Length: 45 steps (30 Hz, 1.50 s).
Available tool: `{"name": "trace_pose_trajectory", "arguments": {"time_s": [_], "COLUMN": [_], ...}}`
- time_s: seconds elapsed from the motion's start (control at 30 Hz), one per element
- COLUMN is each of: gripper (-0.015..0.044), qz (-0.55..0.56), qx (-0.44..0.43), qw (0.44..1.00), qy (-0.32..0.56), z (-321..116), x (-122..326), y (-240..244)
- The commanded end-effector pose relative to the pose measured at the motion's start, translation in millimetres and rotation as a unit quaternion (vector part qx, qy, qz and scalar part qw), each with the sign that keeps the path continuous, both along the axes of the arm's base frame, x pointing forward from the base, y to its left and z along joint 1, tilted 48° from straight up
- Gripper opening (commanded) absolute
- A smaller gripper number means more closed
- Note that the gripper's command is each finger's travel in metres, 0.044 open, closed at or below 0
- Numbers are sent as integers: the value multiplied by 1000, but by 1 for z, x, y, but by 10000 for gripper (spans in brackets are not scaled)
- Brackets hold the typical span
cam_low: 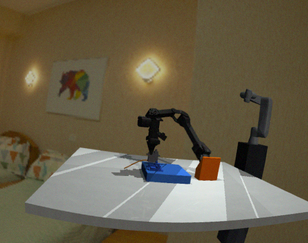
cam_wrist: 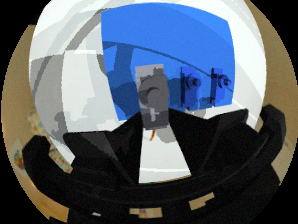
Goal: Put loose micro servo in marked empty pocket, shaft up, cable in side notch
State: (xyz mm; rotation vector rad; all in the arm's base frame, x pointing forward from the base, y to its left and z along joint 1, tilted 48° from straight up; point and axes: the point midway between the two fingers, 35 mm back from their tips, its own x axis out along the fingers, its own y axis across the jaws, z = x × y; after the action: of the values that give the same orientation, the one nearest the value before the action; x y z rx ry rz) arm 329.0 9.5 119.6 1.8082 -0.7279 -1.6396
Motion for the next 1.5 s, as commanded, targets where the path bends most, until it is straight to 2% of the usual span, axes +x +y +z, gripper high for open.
{"name": "trace_pose_trajectory", "arguments": {"time_s": [0.0,1.47], "gripper": [0,0], "qz": [4,4], "qx": [-2,-3], "qw": [1000,1000], "qy": [1,1], "z": [-3,-27], "x": [1,5], "y": [-3,-30]}}
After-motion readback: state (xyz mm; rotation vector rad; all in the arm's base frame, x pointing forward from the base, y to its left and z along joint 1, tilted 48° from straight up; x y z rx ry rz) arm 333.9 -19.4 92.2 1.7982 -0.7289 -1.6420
